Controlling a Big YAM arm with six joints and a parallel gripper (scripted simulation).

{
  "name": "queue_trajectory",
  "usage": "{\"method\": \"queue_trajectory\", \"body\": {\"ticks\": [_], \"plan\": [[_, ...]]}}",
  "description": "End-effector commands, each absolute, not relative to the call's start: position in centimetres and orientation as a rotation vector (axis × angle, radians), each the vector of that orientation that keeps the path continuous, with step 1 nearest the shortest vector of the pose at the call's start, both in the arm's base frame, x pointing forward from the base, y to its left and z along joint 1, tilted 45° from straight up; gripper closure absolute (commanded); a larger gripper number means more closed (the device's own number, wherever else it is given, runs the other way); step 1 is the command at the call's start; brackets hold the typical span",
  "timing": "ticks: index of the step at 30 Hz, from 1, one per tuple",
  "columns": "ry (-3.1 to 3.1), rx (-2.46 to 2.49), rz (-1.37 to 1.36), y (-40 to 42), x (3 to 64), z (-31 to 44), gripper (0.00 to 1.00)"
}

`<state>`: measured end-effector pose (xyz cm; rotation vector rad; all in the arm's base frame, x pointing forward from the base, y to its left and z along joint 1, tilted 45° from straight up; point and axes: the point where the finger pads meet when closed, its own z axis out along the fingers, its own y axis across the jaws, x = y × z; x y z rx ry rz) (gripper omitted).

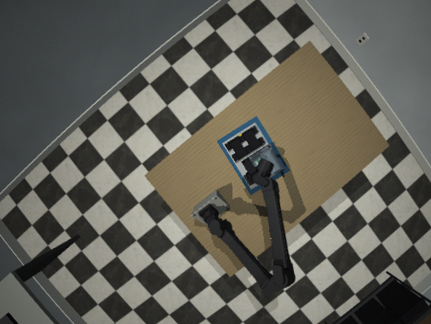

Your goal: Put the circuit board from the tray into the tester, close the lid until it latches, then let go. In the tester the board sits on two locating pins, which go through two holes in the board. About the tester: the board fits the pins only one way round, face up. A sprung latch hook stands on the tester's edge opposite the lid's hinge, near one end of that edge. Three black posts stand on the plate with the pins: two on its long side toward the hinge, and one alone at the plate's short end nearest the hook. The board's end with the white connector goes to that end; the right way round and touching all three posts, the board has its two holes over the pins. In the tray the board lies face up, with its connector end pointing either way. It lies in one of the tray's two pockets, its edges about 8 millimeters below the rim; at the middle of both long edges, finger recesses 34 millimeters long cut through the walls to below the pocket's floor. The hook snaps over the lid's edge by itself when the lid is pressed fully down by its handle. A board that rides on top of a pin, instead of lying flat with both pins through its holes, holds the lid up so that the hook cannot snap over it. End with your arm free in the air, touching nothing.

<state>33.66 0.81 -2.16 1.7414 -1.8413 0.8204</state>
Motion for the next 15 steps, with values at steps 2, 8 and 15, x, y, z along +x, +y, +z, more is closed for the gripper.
{"method": "queue_trajectory", "body": {"ticks": [2,8,15], "plan": [[-1.858,1.721,0.789,-0.45,34.29,-3.46,1.0],[-1.861,1.722,0.791,-0.4,34.45,-3.41,1.0],[-1.862,1.722,0.792,-0.38,34.5,-3.4,1.0]]}}
